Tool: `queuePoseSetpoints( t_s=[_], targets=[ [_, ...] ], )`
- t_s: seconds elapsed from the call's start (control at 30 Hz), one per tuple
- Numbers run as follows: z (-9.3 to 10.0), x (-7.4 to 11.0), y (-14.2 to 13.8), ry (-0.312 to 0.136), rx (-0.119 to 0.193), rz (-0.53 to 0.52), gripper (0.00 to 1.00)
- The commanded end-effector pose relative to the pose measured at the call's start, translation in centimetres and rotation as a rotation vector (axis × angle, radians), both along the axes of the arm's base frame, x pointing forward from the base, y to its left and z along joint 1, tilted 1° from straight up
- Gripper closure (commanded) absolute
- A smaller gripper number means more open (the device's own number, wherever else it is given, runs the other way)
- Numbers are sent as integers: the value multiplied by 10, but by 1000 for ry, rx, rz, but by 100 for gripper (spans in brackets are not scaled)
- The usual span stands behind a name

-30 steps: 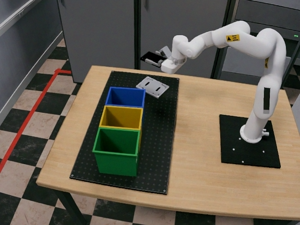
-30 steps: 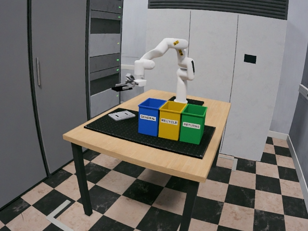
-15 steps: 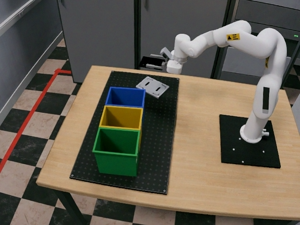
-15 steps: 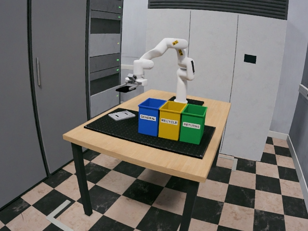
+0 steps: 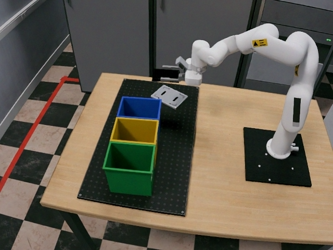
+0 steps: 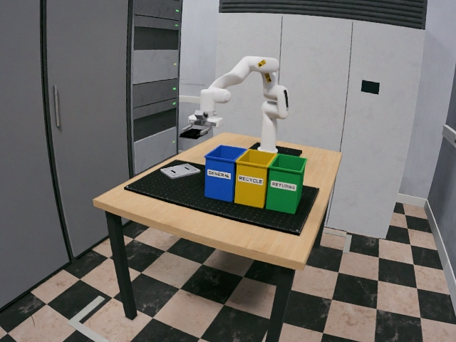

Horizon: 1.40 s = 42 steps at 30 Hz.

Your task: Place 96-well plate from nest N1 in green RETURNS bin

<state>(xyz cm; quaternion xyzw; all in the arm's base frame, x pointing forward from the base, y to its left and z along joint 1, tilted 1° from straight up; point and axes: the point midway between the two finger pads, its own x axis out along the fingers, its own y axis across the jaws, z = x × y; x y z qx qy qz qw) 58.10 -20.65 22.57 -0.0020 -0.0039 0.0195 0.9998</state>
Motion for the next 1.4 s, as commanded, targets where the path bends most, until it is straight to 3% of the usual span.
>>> queuePoseSetpoints(
  t_s=[0.0, 1.37],
  targets=[
    [2, 3, 14, -8, 4, 0, 100],
    [1, 23, 129, -8, 5, 0, 100]
  ],
)
